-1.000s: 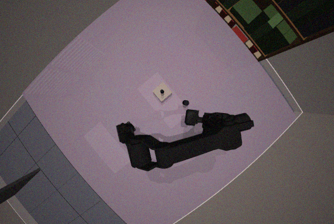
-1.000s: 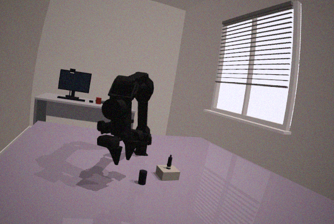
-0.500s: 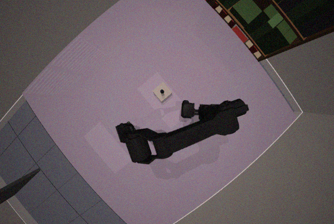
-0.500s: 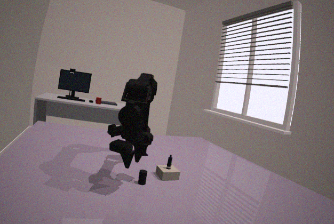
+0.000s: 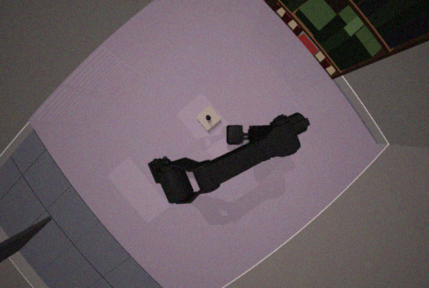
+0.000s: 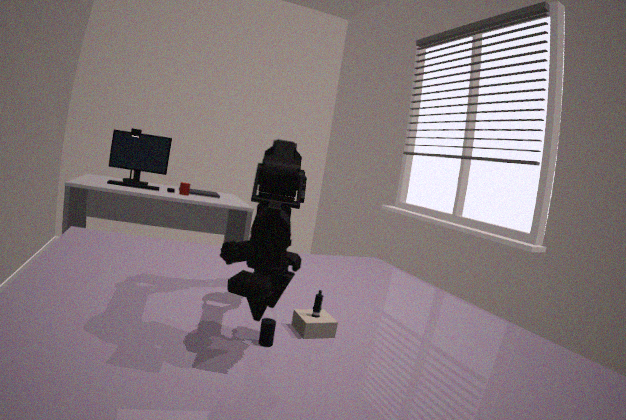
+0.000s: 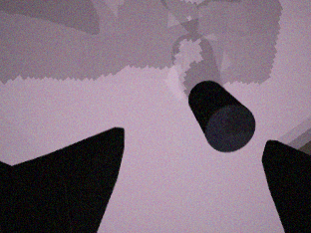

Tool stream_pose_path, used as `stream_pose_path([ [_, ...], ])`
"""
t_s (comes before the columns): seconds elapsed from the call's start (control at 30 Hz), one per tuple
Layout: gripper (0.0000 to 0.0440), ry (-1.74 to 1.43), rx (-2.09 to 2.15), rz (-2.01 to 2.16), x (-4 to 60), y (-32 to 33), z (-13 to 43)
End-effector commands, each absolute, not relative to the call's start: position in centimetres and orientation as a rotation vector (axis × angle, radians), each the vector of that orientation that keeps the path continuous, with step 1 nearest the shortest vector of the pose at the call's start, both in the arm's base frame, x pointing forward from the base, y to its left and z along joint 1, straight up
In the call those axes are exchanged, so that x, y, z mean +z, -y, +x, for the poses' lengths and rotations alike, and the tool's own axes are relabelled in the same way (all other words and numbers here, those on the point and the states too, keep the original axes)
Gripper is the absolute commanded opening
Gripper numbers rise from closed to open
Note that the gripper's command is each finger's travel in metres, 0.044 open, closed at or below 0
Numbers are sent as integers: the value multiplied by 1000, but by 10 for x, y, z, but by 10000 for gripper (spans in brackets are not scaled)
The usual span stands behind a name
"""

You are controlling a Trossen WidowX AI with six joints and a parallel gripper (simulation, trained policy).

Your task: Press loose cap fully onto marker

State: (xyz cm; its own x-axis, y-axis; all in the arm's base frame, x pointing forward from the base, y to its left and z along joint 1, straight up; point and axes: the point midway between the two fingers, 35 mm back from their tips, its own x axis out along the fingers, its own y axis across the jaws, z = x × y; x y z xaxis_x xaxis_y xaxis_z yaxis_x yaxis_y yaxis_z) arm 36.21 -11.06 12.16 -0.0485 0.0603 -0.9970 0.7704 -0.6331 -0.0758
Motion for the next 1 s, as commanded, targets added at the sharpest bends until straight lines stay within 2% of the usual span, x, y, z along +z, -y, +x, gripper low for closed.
stream_pose_path([
  [0.0,296,-906,-1750,1667,116,105,358],
  [0.73,252,-1050,-1739,1531,67,93,344],
  [0.87,216,-1057,-1725,1510,63,93,343],
  [0.97,138,-1049,-1709,1500,66,93,343],
])
